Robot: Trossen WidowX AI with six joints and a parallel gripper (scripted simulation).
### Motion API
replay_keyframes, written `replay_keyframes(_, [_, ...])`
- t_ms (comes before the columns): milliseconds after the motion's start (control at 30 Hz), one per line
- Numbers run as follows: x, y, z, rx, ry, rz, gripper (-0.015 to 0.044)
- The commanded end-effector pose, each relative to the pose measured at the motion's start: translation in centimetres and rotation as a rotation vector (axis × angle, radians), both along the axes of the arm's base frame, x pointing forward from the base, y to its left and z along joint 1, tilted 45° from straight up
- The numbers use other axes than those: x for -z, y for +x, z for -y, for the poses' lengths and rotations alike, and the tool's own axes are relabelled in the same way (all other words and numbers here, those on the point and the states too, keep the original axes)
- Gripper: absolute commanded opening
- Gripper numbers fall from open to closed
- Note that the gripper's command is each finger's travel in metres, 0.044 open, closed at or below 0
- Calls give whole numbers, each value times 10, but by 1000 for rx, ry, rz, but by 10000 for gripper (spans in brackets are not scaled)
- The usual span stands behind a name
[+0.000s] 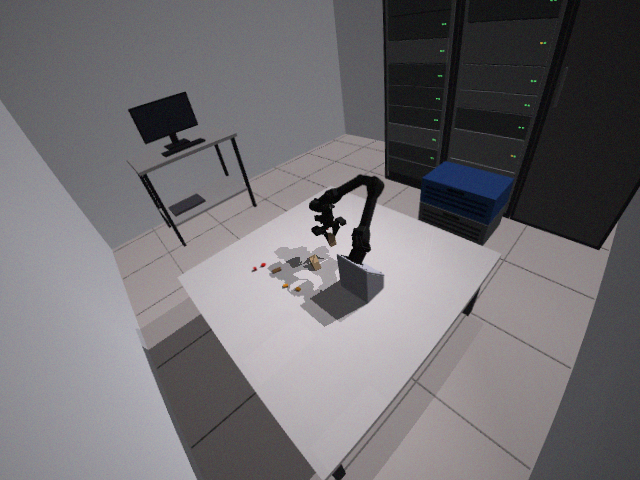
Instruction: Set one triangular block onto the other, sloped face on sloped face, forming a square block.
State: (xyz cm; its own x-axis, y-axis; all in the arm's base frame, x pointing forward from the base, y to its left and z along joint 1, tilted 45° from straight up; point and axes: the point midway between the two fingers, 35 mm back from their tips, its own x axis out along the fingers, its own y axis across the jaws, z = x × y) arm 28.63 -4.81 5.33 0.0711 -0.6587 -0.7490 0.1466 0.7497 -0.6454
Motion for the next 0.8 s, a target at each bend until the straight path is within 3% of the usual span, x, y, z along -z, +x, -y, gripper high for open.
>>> replay_keyframes(0, [-2,-4,-1,-54,-22,50,0])
replay_keyframes(567, [-4,-14,-2,-163,-74,176,0])
replay_keyframes(767, [8,-18,-24,-168,-47,172,0])
